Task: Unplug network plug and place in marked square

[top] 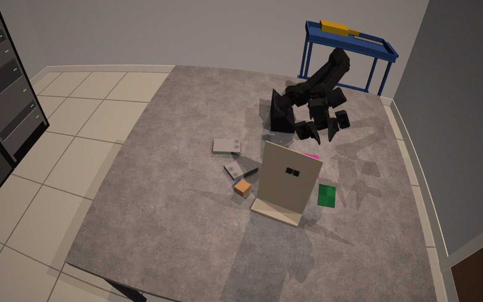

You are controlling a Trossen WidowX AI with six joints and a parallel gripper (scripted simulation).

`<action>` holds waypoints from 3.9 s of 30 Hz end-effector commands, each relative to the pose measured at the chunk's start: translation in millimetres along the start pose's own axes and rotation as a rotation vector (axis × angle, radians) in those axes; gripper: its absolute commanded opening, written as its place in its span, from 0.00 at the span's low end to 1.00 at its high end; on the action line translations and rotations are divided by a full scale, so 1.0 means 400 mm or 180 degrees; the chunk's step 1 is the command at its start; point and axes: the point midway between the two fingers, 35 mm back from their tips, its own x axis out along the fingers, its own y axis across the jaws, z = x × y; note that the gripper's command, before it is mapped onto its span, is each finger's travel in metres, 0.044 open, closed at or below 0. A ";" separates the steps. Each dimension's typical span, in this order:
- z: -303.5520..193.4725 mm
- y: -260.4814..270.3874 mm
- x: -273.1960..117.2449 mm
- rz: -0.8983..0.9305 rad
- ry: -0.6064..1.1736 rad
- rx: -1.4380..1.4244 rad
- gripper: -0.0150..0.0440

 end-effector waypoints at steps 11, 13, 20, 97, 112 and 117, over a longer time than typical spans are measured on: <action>-0.013 -0.107 -0.035 -0.0091 -0.0017 0.1552 0.52; -0.015 -0.120 -0.042 -0.0101 -0.0025 0.1775 0.52; -0.019 -0.161 -0.071 -0.0130 -0.0061 0.2558 0.52; 0.021 -0.260 0.173 -0.0013 -0.0087 0.3275 0.52; 0.023 -0.264 0.185 -0.0010 -0.0087 0.3277 0.31; 0.023 -0.264 0.185 -0.0010 -0.0087 0.3277 0.25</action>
